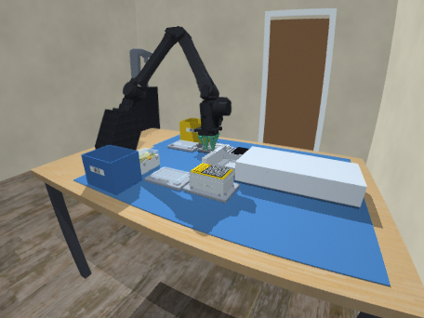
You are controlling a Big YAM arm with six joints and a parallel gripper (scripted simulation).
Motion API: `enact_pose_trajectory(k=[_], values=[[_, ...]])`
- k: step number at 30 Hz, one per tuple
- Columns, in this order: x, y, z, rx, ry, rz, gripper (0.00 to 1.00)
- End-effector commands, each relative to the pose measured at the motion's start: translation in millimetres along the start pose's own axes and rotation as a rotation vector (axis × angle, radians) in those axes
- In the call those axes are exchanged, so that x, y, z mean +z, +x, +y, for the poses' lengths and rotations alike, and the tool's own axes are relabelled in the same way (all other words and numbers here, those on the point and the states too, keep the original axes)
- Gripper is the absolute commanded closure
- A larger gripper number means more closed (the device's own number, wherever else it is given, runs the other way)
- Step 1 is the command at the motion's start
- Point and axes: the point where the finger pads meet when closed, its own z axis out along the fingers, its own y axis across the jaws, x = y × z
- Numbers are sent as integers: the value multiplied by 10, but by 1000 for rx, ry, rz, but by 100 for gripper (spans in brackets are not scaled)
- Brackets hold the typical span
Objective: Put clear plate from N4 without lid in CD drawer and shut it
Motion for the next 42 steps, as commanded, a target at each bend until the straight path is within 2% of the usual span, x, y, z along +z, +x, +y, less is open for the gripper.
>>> enact_pose_trajectory(k=[1, 25, 31, 34, 42], values=[[407, -53, 293, 4, -79, -2, 70], [407, -53, 293, 4, -79, -2, 70], [402, -52, 359, 5, -79, -2, 70], [399, -52, 389, 10, -91, -2, 70], [399, -52, 389, 10, -91, -2, 70]])
